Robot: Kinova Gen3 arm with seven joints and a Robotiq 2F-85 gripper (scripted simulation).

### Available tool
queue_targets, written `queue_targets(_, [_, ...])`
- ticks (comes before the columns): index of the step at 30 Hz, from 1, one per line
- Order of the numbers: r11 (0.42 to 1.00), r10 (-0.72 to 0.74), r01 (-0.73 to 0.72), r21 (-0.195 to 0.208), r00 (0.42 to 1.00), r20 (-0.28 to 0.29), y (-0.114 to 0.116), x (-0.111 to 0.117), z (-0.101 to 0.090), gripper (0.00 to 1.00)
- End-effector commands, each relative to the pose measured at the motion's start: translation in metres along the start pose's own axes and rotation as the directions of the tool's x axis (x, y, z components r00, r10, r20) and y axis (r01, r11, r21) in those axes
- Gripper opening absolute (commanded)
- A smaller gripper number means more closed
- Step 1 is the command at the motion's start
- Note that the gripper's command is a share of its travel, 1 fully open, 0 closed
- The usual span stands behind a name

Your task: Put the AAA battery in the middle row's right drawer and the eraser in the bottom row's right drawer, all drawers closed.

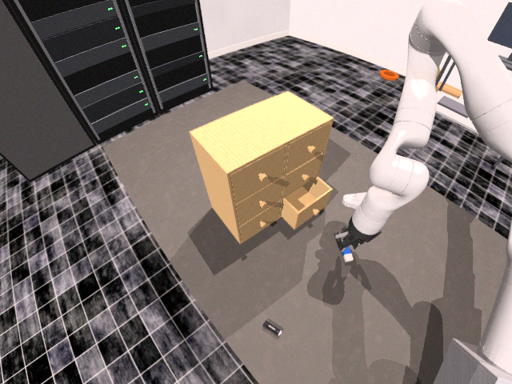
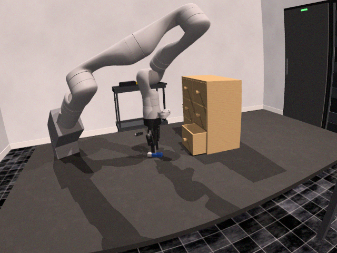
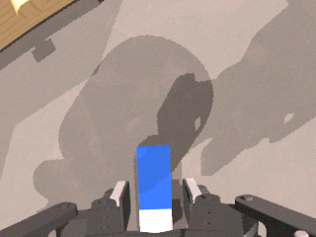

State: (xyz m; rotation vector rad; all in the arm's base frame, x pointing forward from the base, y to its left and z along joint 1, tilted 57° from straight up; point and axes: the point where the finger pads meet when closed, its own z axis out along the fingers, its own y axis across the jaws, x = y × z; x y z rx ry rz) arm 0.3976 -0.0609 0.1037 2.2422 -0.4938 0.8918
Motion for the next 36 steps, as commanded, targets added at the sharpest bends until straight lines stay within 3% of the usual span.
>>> queue_targets(1, [1.0, 0.008, -0.008, 0.005, 1.0, 0.001, -0.0024, 0.0002, 0.001, 0.38])
queue_targets(36, [1.0, 0.004, -0.004, 0.004, 1.0, 0.001, -0.0033, -0.0027, 0.0009, 0.38])
